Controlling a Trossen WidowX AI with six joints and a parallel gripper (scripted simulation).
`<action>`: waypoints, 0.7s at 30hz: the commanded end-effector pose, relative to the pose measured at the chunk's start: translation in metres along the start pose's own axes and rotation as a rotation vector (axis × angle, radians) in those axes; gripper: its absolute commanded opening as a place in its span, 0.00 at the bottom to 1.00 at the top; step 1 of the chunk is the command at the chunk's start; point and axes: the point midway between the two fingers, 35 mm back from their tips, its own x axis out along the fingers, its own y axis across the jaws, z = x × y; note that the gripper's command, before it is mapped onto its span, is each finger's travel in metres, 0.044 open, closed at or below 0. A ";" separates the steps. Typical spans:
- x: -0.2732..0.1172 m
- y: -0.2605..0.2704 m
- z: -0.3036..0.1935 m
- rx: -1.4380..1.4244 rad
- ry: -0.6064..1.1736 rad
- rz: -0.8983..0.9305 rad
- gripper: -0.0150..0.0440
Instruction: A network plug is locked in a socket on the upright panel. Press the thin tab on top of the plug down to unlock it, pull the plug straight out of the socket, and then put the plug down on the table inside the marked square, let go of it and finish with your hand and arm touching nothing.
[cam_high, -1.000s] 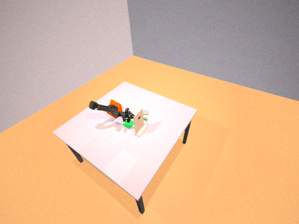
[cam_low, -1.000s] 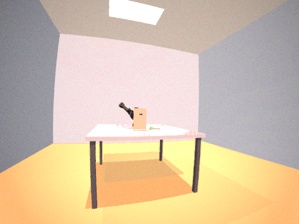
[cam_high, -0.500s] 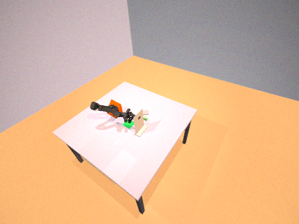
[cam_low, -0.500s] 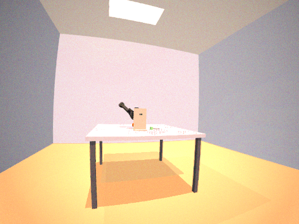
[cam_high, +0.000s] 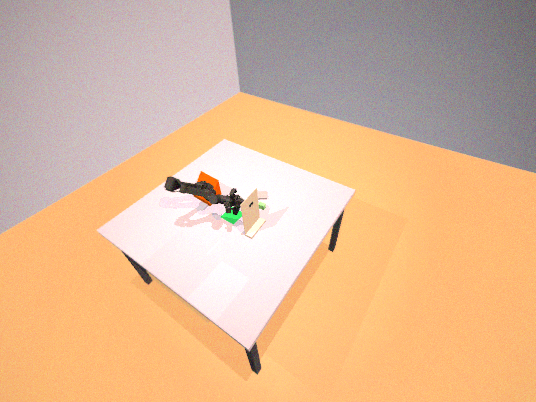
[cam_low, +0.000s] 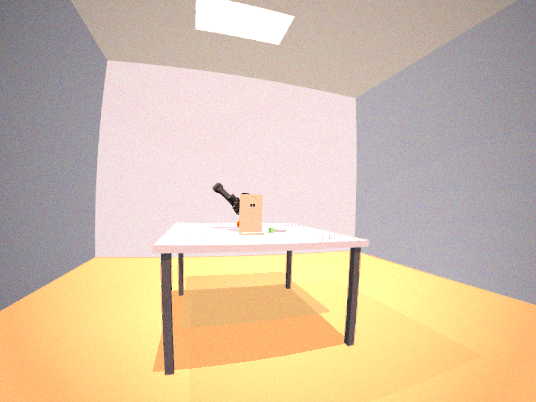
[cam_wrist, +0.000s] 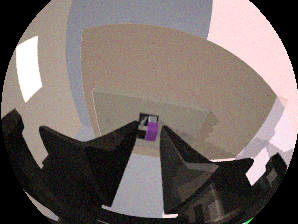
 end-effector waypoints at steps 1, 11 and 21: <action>0.002 0.000 0.002 0.006 -0.006 -0.002 0.37; 0.002 0.000 0.002 0.006 -0.006 -0.002 0.26; -0.002 0.000 0.000 0.006 -0.006 -0.002 0.25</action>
